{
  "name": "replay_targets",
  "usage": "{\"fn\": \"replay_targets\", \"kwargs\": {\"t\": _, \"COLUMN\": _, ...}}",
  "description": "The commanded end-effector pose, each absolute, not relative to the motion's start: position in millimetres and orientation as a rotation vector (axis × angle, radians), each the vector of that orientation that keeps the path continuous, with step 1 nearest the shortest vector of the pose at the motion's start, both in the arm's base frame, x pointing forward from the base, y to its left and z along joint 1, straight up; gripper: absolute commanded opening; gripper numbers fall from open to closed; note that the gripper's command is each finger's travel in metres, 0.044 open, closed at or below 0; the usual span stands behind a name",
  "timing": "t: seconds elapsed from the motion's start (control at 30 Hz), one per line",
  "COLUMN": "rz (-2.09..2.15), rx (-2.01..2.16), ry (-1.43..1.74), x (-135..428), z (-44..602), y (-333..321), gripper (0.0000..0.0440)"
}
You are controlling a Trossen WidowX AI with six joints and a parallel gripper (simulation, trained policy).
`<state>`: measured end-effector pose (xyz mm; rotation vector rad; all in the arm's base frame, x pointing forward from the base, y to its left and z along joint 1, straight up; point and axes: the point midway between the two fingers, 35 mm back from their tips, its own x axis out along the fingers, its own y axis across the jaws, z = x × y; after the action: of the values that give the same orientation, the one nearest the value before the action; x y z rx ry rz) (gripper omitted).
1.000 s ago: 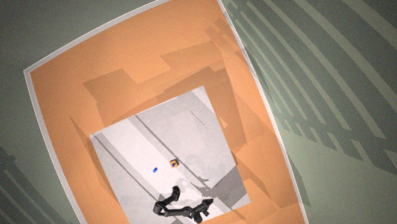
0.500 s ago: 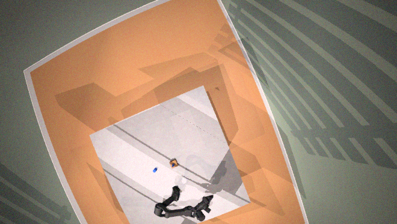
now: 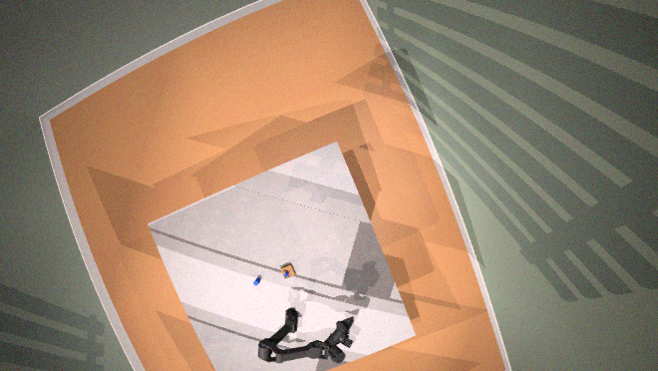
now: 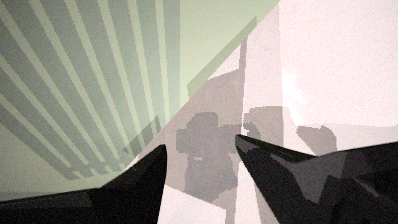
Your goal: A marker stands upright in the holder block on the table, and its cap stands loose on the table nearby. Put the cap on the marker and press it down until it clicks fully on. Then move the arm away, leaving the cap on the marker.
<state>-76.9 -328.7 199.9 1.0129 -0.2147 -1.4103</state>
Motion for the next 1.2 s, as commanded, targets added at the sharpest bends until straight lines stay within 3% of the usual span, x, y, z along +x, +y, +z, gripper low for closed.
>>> {"fn": "replay_targets", "kwargs": {"t": 0.0, "rz": -1.399, "rx": 1.024, "ry": -0.189, "x": -72, "z": 199, "y": -331, "gripper": 0.0273}}
{"fn": "replay_targets", "kwargs": {"t": 1.17, "rz": -1.223, "rx": 1.129, "ry": 0.075, "x": 4, "z": 196, "y": -355, "gripper": 0.0313}}
